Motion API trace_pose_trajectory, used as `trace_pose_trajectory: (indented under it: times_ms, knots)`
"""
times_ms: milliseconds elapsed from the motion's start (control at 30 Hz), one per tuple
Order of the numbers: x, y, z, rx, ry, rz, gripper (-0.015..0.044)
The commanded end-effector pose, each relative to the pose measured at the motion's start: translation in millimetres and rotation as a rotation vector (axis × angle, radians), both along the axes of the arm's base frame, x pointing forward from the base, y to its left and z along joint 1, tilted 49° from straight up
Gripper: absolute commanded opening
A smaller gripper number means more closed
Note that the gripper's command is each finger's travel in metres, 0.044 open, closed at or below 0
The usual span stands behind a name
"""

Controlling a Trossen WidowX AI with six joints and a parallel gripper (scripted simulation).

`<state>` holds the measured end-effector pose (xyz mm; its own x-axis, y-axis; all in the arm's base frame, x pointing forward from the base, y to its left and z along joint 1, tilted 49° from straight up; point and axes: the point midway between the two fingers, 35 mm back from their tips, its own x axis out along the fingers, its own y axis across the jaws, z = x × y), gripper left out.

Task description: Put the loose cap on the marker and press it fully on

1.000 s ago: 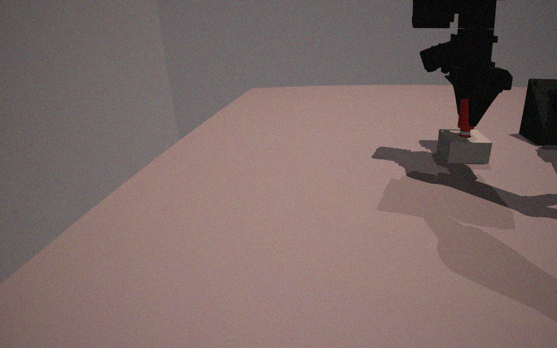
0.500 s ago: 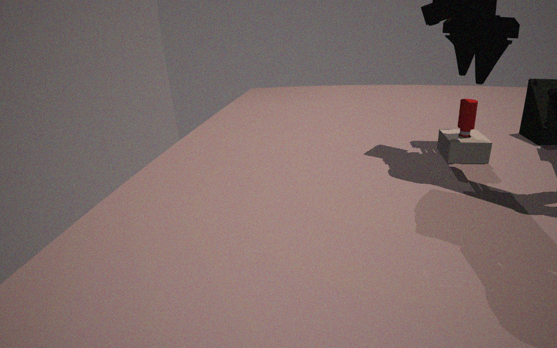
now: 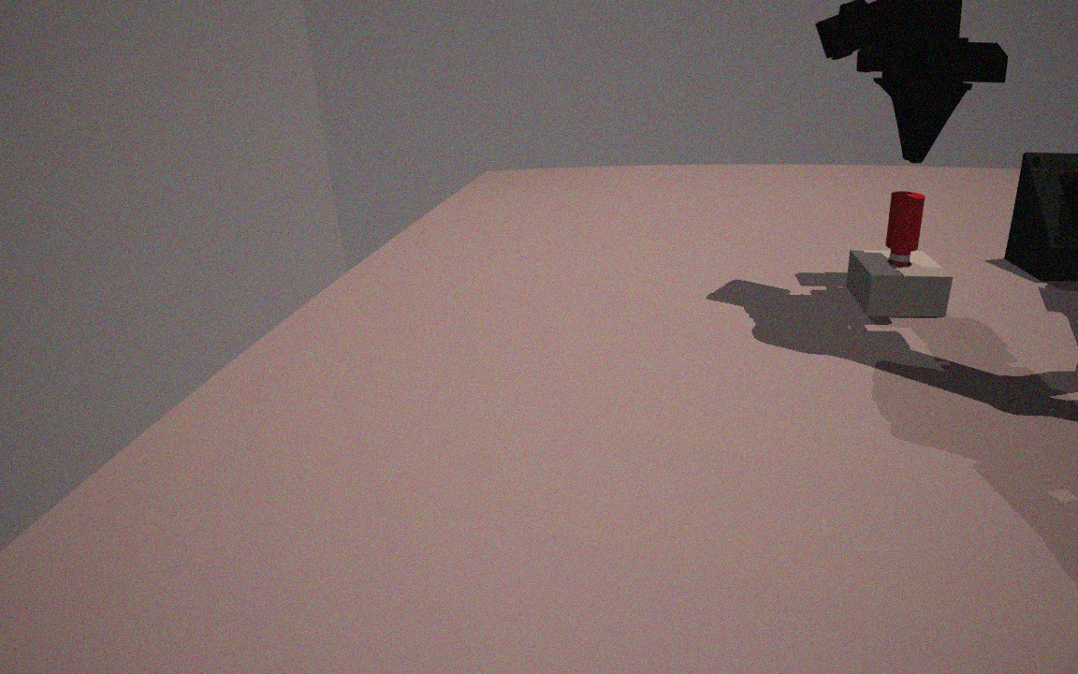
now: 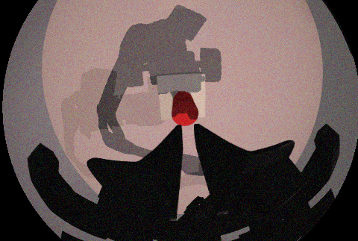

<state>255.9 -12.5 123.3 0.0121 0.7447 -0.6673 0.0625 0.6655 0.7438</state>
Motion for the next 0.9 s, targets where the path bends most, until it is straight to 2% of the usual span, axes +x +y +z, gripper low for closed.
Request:
trace_pose_trajectory:
  times_ms: [0,867]
  knots:
    - [0,0,0,0.001,-0.008,0.002,0.0]
    - [1,20,-17,0.002,-0.009,0.002,0.0]
